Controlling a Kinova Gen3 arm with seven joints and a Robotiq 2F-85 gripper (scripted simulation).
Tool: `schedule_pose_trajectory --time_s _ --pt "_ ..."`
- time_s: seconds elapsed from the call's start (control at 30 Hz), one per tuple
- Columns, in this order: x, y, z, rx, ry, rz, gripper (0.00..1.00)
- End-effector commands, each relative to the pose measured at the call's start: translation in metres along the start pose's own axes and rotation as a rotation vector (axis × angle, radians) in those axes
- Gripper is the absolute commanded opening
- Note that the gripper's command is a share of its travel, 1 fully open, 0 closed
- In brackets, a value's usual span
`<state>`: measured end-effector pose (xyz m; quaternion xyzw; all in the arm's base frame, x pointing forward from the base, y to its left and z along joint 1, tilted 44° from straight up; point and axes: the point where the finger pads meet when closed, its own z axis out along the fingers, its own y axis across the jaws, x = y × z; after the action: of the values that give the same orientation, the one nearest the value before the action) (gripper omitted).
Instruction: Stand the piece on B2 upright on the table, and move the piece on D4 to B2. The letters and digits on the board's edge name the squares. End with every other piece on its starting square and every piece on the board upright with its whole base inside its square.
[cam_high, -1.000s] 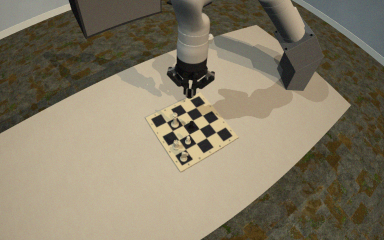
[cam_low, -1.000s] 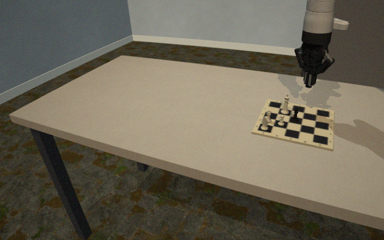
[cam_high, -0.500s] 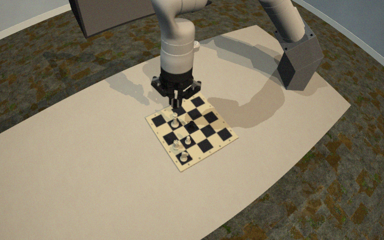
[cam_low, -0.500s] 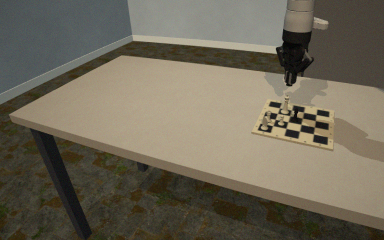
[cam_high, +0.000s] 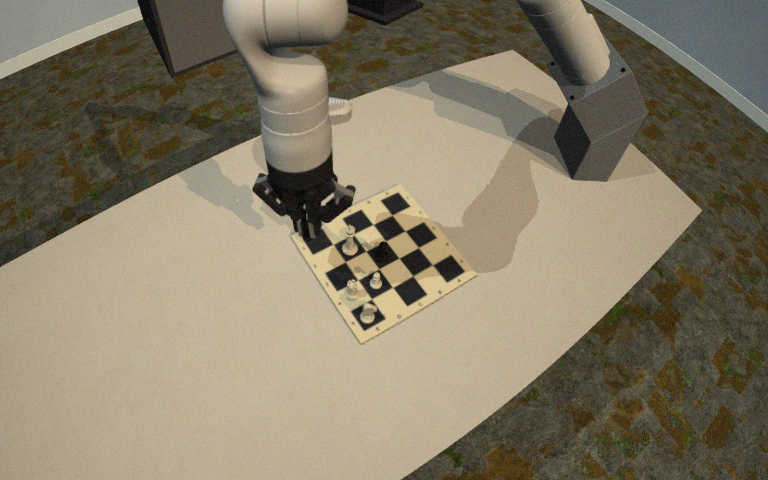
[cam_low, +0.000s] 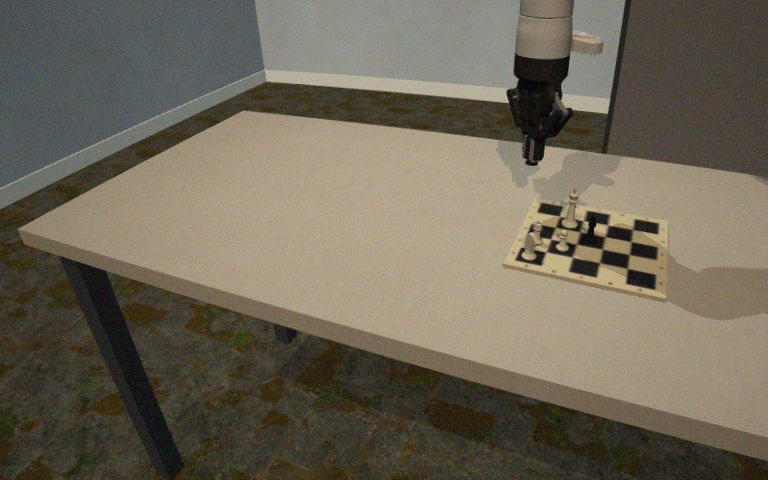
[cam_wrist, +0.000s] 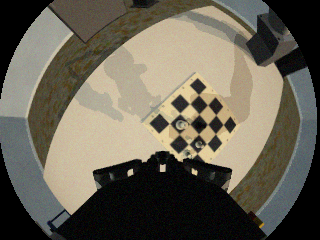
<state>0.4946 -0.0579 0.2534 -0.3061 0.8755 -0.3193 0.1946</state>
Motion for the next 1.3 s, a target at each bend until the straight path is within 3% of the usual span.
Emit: schedule_pose_trajectory --time_s 0.0,0.27,0.97,1.27 --pt "-0.005 -0.016 0.003 0.009 0.002 0.024 0.0" --pt "-0.015 -0.027 0.003 0.006 0.001 0.032 0.0" --pt "-0.016 -0.027 0.004 0.006 0.001 0.033 0.0" --pt "-0.016 -0.027 0.024 0.006 0.002 0.033 0.0"
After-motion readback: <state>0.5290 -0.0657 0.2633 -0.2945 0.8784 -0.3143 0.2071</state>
